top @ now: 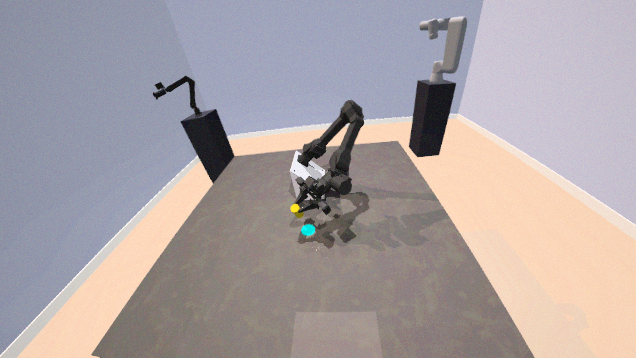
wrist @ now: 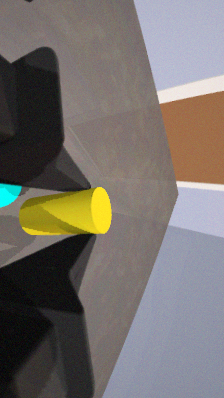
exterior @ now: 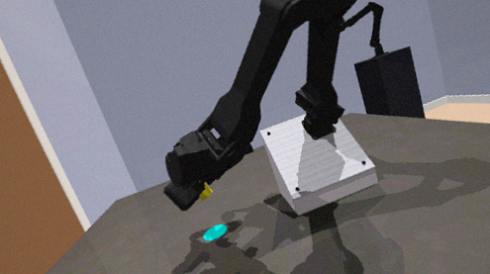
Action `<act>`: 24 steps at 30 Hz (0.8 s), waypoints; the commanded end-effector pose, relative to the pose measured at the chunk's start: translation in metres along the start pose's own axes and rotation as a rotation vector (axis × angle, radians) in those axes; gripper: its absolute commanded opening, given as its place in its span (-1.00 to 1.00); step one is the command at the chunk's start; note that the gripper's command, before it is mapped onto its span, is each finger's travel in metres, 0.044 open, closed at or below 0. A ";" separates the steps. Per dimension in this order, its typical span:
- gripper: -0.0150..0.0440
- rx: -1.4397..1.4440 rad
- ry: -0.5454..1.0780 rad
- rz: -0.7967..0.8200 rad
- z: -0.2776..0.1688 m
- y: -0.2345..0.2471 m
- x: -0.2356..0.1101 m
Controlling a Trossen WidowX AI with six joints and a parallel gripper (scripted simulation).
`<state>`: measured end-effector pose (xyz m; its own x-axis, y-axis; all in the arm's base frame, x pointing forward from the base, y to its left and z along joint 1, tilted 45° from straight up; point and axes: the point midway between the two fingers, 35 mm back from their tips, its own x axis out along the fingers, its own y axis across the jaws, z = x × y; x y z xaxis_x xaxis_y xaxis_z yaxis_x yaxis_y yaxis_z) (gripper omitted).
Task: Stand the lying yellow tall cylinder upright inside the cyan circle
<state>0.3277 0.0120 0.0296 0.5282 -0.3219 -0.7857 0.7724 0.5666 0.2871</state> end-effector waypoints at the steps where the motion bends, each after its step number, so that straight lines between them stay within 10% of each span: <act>1: -0.14 0.018 -0.028 0.007 0.001 0.000 -0.002; 24: -0.14 0.112 -0.169 0.075 0.005 0.001 -0.017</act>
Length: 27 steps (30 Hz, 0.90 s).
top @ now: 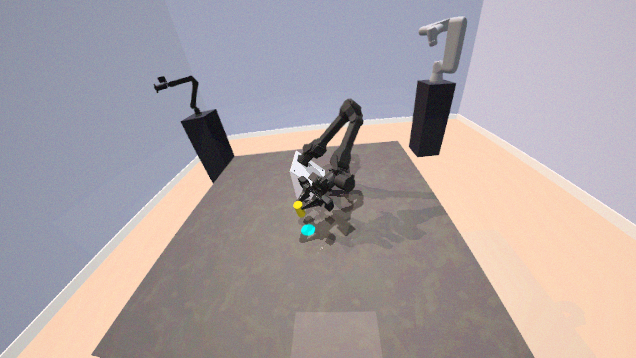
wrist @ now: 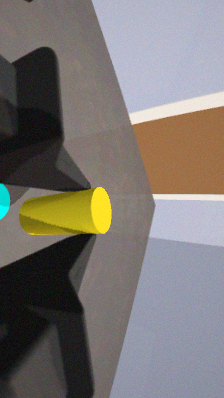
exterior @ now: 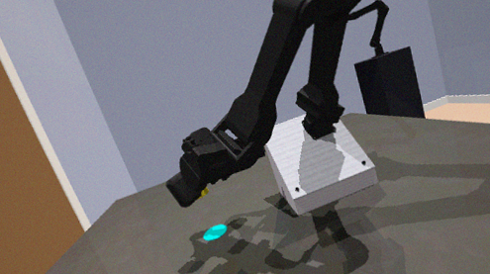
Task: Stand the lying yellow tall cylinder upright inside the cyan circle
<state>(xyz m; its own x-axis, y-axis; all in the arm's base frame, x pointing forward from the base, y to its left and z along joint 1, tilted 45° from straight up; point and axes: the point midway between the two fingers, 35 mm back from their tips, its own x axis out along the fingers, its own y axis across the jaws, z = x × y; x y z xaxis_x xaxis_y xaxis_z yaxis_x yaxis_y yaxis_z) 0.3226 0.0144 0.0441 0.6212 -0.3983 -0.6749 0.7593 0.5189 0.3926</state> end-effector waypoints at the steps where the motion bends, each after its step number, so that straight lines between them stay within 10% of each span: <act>1: -0.14 0.022 -0.026 0.010 0.002 -0.001 -0.002; 27: -0.14 0.117 -0.135 0.076 0.007 0.000 -0.017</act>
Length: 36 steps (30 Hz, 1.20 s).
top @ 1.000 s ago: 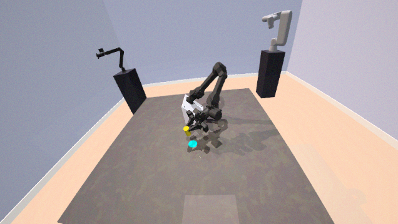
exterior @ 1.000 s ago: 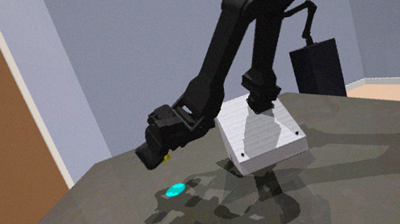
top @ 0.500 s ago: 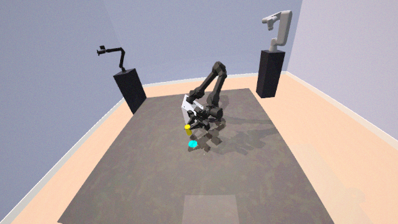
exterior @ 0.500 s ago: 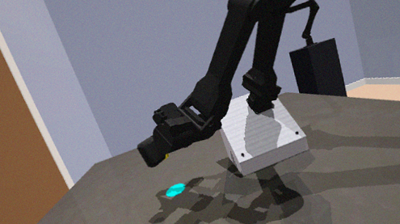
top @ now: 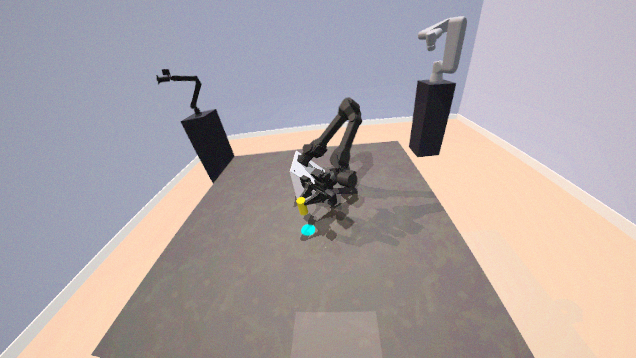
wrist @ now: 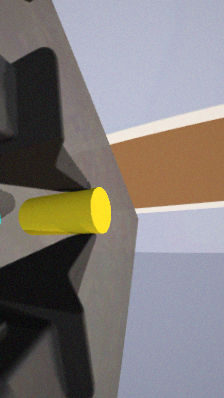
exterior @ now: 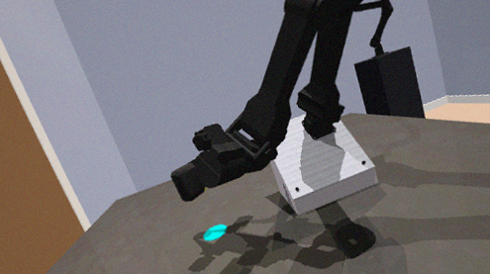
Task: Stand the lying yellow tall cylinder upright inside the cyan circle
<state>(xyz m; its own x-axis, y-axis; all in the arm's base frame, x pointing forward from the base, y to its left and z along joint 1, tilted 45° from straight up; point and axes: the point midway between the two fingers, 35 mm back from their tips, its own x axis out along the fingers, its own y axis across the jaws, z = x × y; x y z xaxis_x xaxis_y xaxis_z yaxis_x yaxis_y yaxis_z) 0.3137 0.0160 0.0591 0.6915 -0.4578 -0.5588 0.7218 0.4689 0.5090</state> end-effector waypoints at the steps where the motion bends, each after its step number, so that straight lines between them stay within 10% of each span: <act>1: -0.14 0.009 -0.008 0.001 0.001 0.000 0.000; 36: -0.14 0.004 -0.002 -0.003 -0.081 0.000 0.007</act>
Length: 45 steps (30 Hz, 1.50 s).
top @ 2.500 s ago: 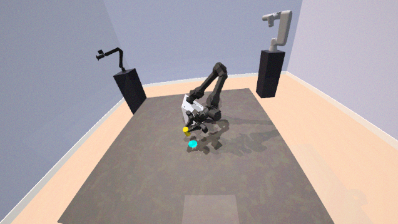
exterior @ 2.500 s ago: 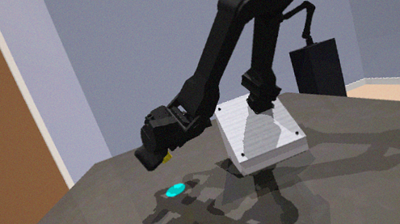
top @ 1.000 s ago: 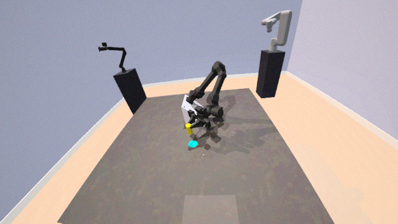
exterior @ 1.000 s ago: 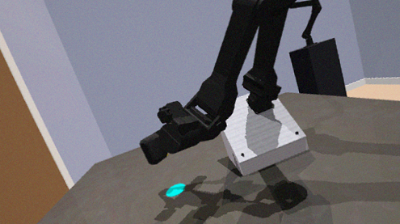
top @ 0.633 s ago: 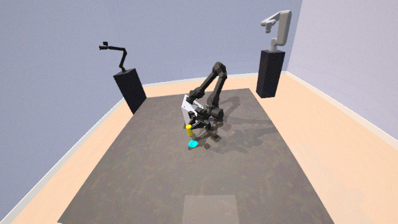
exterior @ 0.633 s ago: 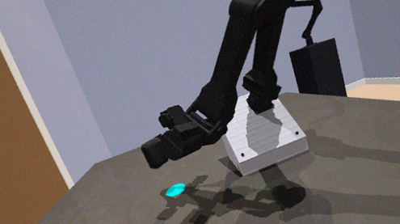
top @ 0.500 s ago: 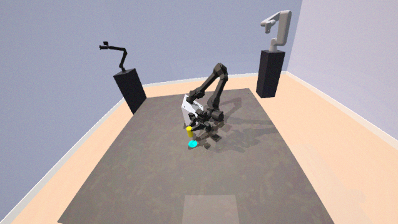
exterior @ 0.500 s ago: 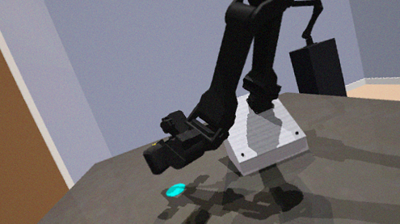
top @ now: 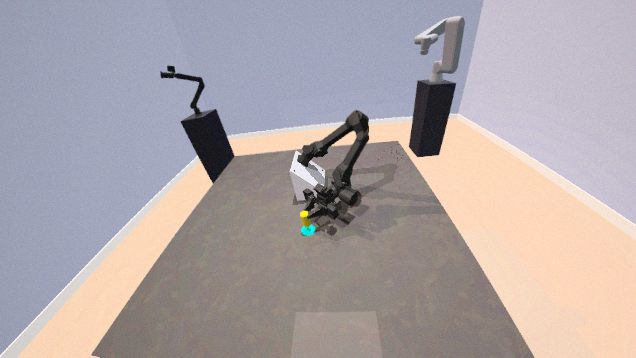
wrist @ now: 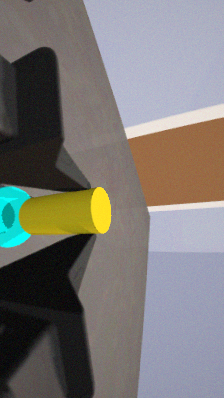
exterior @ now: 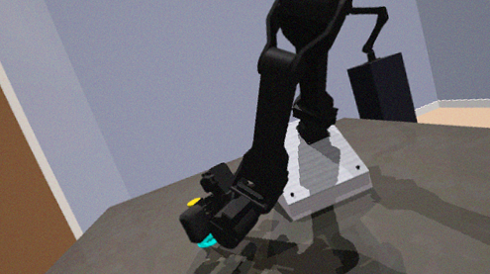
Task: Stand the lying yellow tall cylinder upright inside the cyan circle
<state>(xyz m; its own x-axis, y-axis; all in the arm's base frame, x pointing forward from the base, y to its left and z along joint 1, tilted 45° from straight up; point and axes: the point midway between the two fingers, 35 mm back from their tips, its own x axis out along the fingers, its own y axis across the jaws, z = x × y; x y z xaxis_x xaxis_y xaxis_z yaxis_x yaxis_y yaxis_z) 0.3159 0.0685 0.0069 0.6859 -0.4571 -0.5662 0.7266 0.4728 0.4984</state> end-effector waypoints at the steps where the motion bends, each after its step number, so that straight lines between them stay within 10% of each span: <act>1: -0.14 0.016 -0.009 0.005 -0.010 0.000 0.001; 22: -0.14 0.004 0.000 0.001 -0.034 0.001 0.005; 33: 0.84 0.004 0.000 0.001 -0.034 0.001 0.005; 45: 0.86 0.012 0.000 0.000 0.003 0.004 0.002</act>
<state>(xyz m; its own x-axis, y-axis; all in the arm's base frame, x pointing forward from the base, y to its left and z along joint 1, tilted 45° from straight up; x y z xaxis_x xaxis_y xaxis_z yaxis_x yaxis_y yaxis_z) 0.3209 0.0767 0.0014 0.6876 -0.4584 -0.5631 0.7256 0.4624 0.5096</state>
